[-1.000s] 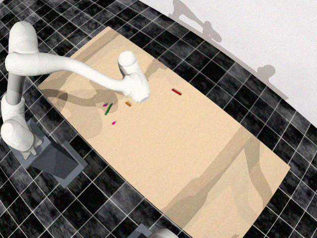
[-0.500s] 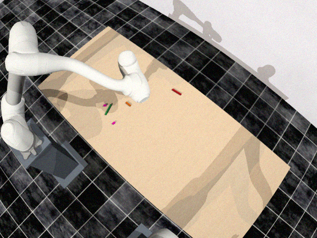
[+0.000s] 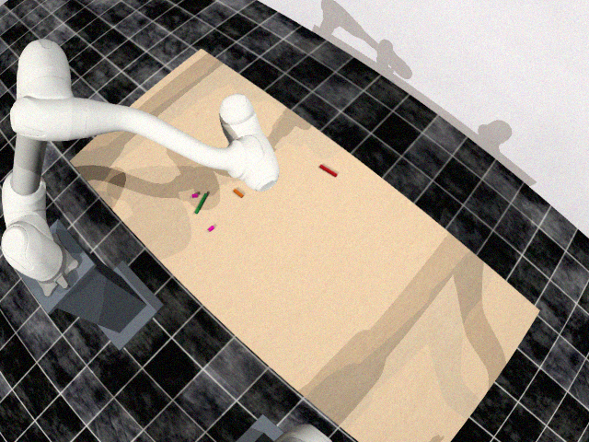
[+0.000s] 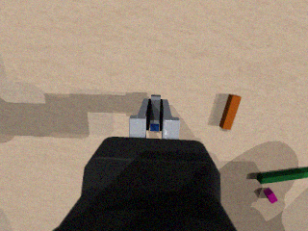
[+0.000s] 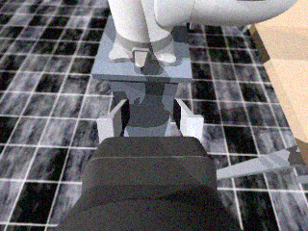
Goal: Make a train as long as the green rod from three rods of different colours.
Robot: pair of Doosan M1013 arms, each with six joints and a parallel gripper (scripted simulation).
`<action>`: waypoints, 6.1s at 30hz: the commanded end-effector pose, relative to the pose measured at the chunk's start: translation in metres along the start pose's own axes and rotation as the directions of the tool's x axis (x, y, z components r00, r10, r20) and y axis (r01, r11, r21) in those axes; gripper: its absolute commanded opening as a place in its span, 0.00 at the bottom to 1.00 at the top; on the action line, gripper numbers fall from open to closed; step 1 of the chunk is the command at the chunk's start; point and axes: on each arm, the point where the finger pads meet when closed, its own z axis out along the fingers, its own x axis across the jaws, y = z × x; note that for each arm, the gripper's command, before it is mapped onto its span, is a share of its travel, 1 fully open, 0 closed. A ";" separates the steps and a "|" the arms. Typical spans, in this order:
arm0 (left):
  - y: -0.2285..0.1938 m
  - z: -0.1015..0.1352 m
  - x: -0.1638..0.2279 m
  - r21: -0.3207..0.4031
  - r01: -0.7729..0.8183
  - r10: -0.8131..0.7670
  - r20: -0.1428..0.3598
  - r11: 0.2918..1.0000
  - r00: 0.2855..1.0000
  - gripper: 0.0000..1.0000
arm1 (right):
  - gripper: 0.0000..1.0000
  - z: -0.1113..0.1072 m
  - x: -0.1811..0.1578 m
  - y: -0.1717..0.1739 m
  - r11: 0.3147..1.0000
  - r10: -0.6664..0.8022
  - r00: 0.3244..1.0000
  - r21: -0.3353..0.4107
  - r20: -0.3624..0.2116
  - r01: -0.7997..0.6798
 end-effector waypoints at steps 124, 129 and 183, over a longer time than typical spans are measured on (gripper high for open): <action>0.004 0.002 -0.002 0.006 0.001 -0.001 0.006 1.000 1.000 0.54 | 1.00 0.000 0.002 0.000 1.000 -0.001 1.000 -0.007 -0.011 0.001; 0.004 -0.010 -0.003 0.006 0.001 -0.001 0.005 1.000 1.000 0.54 | 1.00 0.000 0.002 0.000 1.000 -0.001 1.000 -0.007 -0.011 0.001; 0.002 -0.081 0.008 0.002 -0.109 0.109 -0.001 0.994 0.994 1.00 | 1.00 0.000 0.002 0.000 1.000 -0.001 1.000 -0.007 -0.011 0.001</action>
